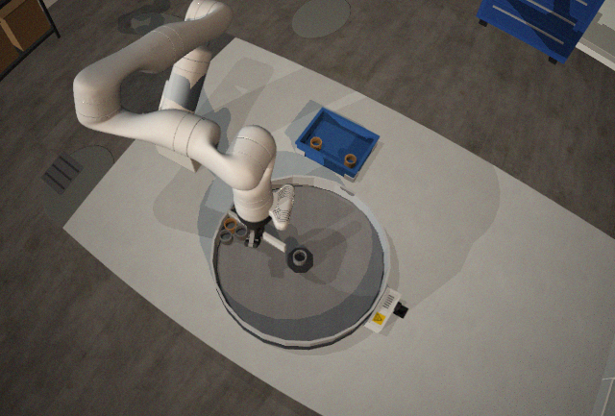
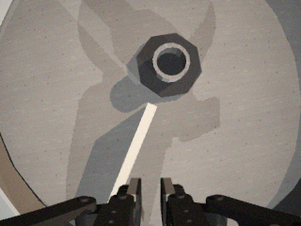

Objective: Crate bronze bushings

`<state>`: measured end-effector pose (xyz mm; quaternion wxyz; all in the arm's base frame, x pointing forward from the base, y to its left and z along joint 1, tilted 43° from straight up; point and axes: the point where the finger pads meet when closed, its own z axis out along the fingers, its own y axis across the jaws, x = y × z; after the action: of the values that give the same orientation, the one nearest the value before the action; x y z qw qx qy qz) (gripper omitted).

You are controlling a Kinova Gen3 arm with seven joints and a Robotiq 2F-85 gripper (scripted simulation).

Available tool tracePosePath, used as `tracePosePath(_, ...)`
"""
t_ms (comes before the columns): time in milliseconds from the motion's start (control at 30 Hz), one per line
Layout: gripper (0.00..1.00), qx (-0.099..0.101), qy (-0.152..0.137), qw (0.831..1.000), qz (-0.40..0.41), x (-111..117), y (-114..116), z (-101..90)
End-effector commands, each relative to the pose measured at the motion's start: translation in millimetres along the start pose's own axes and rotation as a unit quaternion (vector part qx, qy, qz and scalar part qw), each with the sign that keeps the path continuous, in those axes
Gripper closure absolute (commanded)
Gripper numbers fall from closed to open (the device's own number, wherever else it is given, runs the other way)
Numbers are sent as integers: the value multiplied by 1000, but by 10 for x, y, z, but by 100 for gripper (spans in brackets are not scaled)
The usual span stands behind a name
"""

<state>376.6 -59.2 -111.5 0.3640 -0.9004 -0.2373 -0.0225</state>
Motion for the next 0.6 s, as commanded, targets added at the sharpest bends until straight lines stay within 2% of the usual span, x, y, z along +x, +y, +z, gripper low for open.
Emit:
tracePosePath(0,86,-1,4,1000,4,-22,20,-31)
tracePosePath(167,86,-1,4,1000,4,-22,20,-31)
tracePosePath(333,86,-1,4,1000,3,-522,-126,57)
tracePosePath(567,86,-1,4,1000,3,-522,-126,57)
